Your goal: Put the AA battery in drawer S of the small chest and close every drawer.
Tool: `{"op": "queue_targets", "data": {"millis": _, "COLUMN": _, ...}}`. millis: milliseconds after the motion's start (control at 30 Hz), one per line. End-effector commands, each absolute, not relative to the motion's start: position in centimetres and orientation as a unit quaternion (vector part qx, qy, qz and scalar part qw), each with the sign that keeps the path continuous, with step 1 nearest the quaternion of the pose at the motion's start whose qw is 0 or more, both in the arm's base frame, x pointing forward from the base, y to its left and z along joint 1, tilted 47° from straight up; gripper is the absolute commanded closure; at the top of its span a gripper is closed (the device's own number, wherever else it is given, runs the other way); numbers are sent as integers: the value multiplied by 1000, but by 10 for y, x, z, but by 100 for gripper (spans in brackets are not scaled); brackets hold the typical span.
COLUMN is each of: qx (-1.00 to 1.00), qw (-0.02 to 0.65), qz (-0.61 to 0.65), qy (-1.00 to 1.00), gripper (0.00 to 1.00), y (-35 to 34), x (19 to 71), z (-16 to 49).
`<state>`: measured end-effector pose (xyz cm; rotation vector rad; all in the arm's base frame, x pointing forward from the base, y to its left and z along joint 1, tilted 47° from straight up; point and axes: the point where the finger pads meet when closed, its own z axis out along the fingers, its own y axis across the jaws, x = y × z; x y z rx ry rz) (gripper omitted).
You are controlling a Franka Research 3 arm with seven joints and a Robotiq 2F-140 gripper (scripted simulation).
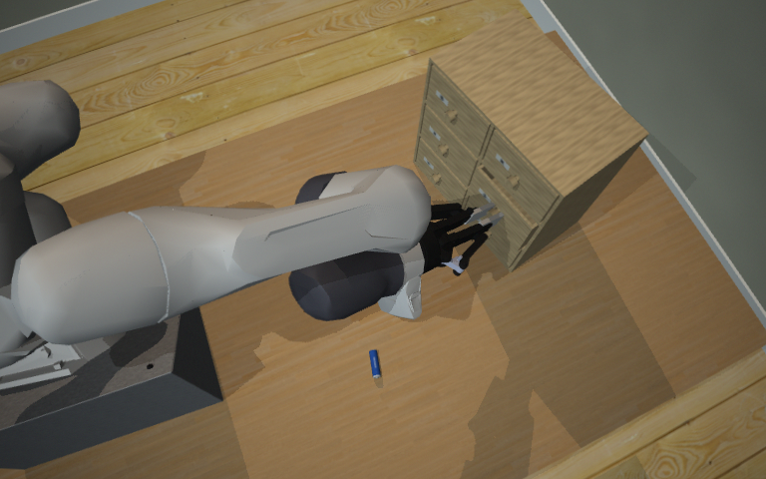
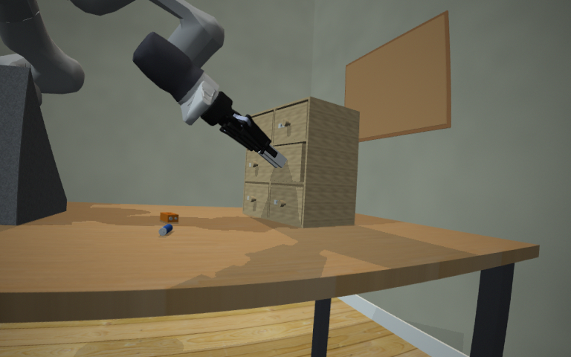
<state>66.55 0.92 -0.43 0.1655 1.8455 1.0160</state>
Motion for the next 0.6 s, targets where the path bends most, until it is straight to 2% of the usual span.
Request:
{"op": "queue_targets", "data": {"millis": 0, "qx": 64, "qw": 494, "qz": 416, "qy": 761, "gripper": 92, "y": 8, "x": 661, "z": -6}}
{"op": "queue_targets", "data": {"millis": 567, "qx": 64, "qw": 494, "qz": 416, "qy": 761, "gripper": 92, "y": 3, "x": 642, "z": -10}}
